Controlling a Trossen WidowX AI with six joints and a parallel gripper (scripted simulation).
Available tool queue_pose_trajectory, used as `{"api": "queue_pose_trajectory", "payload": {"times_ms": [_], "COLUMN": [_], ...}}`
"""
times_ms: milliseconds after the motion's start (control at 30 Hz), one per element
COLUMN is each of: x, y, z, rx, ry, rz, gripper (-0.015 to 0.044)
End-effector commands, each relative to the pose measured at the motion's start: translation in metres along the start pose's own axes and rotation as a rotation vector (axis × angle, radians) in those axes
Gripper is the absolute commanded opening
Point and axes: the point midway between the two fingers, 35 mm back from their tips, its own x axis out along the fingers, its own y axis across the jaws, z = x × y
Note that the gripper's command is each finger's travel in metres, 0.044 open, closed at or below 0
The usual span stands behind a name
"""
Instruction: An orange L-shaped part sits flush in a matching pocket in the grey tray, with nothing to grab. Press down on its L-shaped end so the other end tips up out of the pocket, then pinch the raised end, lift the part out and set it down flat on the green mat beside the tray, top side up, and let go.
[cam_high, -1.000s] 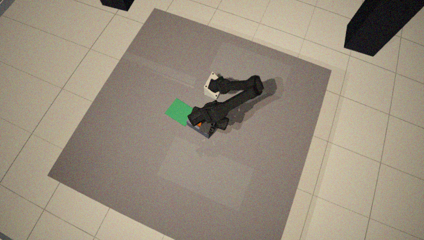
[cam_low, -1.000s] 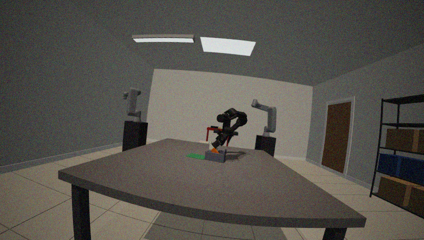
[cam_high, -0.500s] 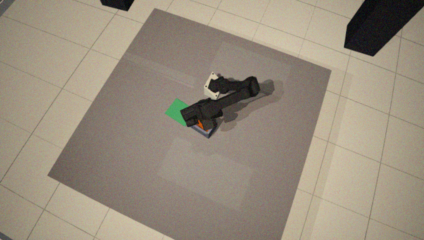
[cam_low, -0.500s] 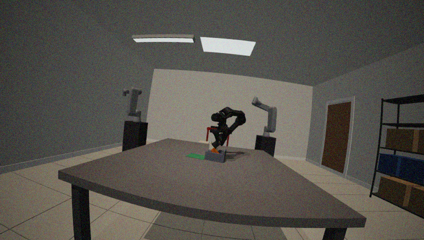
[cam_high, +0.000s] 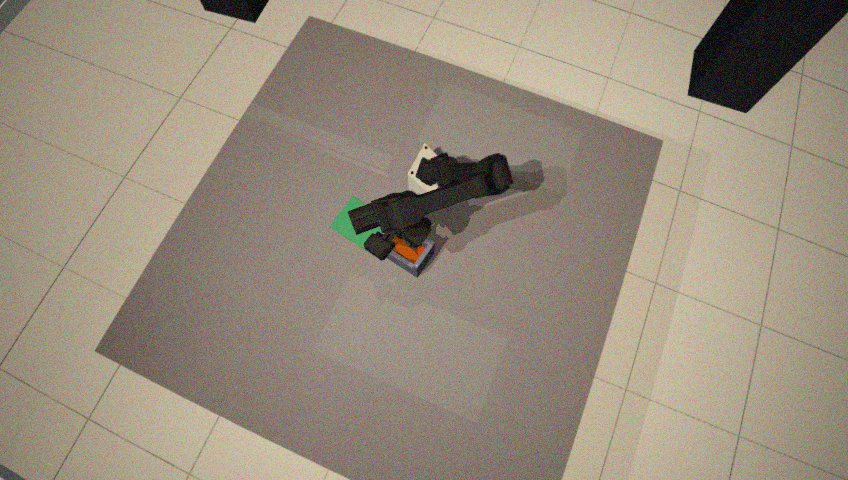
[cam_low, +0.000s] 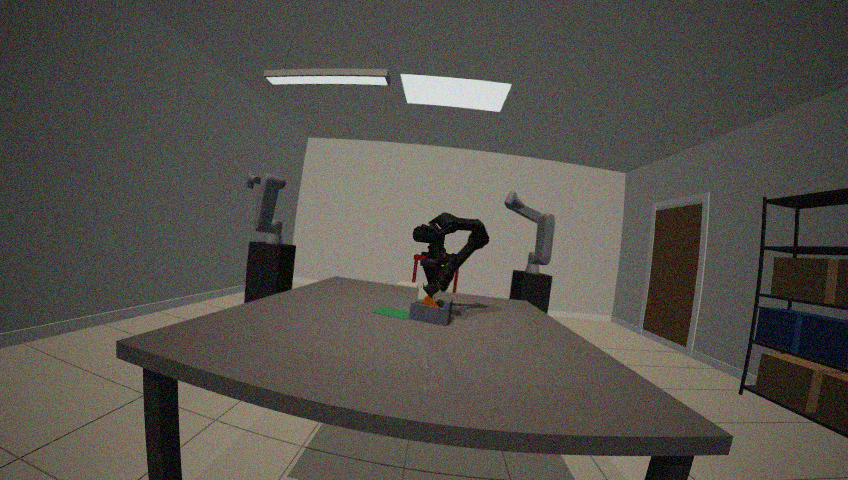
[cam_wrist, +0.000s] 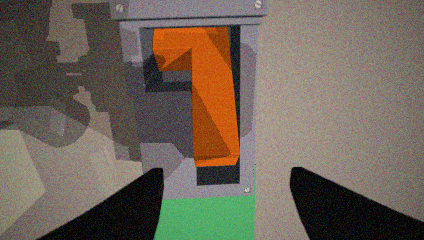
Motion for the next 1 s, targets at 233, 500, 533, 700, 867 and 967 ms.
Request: {"api": "queue_pose_trajectory", "payload": {"times_ms": [233,500,533,700,867,967], "x": [0.031,0.038,0.040,0.048,0.056,0.061], "y": [0.000,0.000,0.000,-0.001,-0.001,-0.001], "z": [-0.002,-0.003,-0.003,-0.003,-0.003,-0.003], "rx": [-0.042,-0.042,-0.042,-0.042,-0.042,-0.042], "ry": [0.005,0.006,0.006,0.006,0.006,0.005], "rz": [0.005,0.004,0.004,0.004,0.004,0.004], "gripper": [0.0280,0.0280,0.0280,0.0280,0.0280,0.0280]}}
